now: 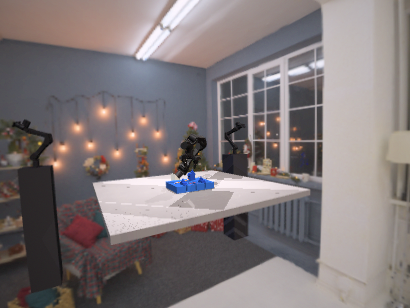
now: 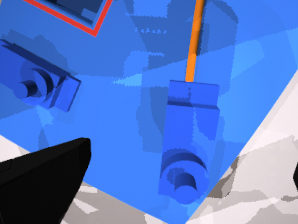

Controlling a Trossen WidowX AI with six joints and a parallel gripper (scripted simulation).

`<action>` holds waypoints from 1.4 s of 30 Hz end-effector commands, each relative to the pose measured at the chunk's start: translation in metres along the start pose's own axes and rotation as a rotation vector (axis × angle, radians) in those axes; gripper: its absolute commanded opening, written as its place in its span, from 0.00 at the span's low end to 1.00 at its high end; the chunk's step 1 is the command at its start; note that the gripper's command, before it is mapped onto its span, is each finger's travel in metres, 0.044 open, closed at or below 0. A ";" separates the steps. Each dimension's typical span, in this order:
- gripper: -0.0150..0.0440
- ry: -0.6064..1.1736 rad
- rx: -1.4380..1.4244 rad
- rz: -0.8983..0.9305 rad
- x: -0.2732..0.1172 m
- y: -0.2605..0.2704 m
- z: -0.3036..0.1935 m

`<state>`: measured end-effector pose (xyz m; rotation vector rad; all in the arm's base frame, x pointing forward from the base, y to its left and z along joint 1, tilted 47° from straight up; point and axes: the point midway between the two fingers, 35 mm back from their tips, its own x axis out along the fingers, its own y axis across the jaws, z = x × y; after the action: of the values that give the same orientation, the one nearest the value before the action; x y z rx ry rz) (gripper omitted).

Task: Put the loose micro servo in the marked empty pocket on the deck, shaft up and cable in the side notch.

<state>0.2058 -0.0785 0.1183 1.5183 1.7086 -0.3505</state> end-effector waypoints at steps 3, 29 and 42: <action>1.00 0.023 0.006 0.000 0.018 -0.001 -0.001; 0.82 0.027 0.006 -0.002 0.046 -0.001 -0.001; 0.38 0.027 0.006 -0.002 0.046 -0.001 -0.001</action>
<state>0.2072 -0.0467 0.0860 1.5238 1.7310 -0.3388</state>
